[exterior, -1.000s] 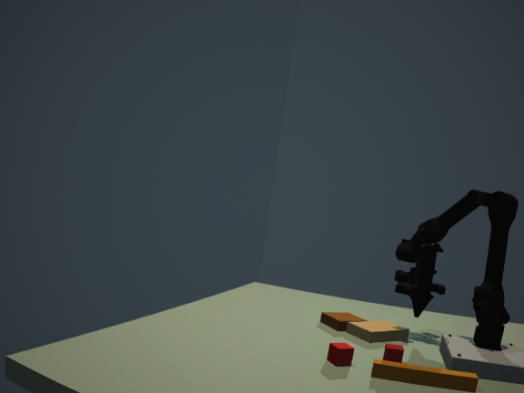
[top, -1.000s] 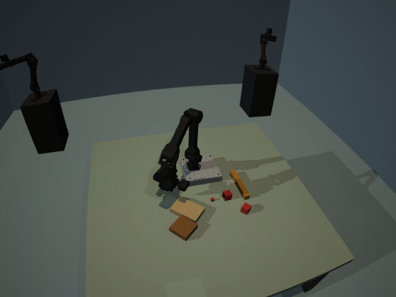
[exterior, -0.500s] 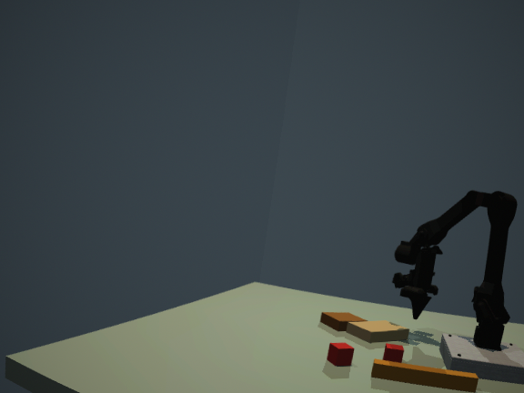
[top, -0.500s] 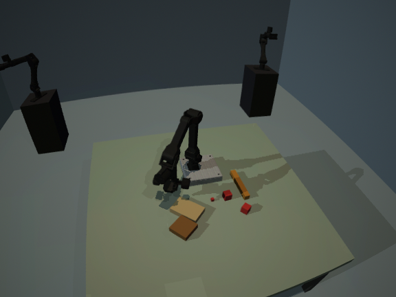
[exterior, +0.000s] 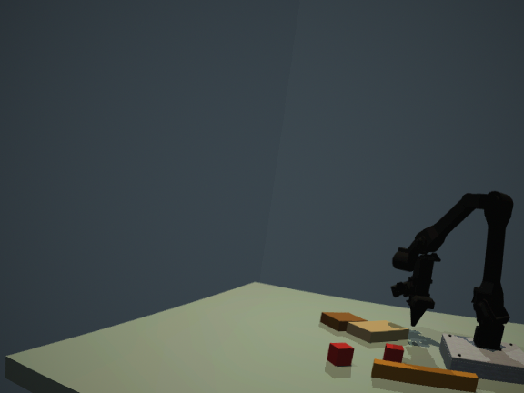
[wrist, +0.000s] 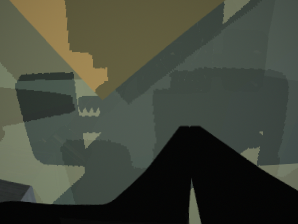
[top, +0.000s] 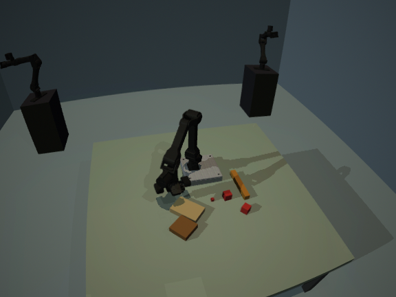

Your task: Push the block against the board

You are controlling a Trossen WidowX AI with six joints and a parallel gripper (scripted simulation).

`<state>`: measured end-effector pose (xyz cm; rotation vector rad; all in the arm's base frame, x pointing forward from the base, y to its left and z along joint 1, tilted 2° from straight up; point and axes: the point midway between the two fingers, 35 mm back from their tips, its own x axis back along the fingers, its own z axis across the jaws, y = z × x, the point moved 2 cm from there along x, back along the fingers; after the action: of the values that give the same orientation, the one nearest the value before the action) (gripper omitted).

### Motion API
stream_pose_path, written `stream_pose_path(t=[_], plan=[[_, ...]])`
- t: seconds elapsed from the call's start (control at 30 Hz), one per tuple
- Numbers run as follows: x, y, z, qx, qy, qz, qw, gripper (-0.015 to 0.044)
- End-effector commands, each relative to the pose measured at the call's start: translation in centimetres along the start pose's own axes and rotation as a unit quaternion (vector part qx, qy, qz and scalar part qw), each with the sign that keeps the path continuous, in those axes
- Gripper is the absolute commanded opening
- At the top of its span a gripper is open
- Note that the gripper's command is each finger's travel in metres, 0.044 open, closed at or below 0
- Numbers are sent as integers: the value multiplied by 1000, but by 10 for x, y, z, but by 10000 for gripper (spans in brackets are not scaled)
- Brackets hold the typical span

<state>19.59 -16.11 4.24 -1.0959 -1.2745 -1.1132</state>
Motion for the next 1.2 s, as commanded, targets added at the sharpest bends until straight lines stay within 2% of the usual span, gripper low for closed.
stream_pose_path(t=[0.0,0.47,1.17], plan=[[-7,0,2,66,3,2,998,0],[-26,2,7,304,3,1,953,0],[-26,18,17,310,3,0,951,0]])
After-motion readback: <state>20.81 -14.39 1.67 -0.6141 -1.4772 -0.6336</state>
